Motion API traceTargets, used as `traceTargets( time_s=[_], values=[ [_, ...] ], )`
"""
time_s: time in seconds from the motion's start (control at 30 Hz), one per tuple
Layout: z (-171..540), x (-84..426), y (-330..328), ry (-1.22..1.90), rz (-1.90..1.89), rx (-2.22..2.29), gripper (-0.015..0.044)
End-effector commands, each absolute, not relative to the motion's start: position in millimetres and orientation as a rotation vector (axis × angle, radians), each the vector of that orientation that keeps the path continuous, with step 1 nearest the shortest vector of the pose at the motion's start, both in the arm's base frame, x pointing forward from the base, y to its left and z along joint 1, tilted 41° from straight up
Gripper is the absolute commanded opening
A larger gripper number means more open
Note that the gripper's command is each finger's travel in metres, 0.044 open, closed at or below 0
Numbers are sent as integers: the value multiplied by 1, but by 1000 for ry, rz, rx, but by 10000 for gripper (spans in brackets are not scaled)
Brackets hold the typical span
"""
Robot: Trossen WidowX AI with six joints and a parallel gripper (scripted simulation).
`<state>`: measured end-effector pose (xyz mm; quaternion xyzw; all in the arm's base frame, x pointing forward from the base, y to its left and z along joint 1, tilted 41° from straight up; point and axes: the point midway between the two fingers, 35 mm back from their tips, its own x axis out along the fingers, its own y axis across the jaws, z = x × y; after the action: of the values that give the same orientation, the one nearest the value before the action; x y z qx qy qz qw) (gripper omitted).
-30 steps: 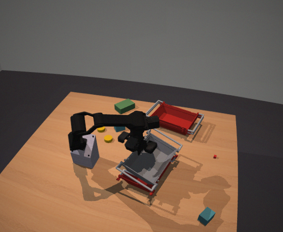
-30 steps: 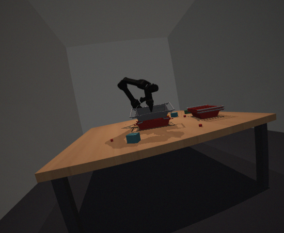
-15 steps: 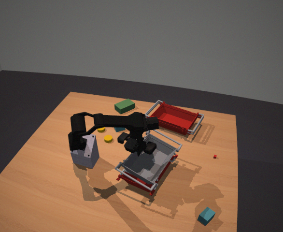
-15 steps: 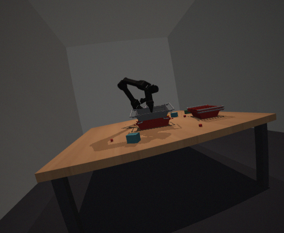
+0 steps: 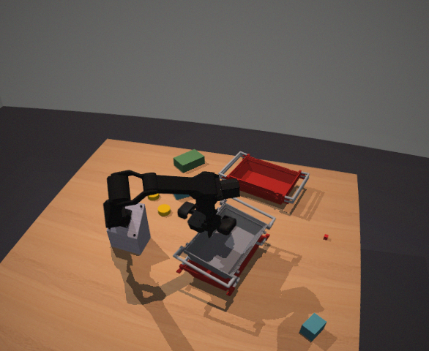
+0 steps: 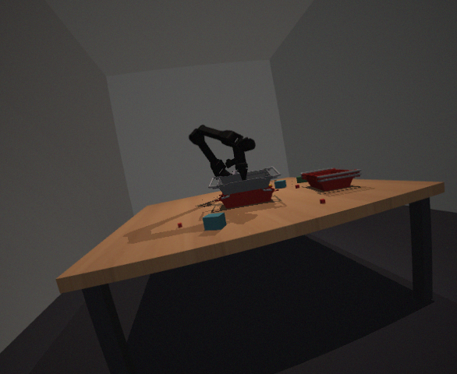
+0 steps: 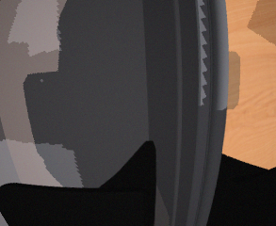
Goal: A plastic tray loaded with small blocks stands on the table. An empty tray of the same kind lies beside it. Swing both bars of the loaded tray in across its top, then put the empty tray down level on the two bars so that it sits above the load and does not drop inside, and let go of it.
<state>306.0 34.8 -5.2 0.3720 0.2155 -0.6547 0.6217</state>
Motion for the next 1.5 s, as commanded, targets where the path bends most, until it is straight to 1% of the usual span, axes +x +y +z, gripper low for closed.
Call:
traceTargets(
  time_s=[0.0,1.47],
  values=[
    [-8,302,31,510,-1522,847,0],
    [-15,300,27,509,-1522,847,0]
  ],
)
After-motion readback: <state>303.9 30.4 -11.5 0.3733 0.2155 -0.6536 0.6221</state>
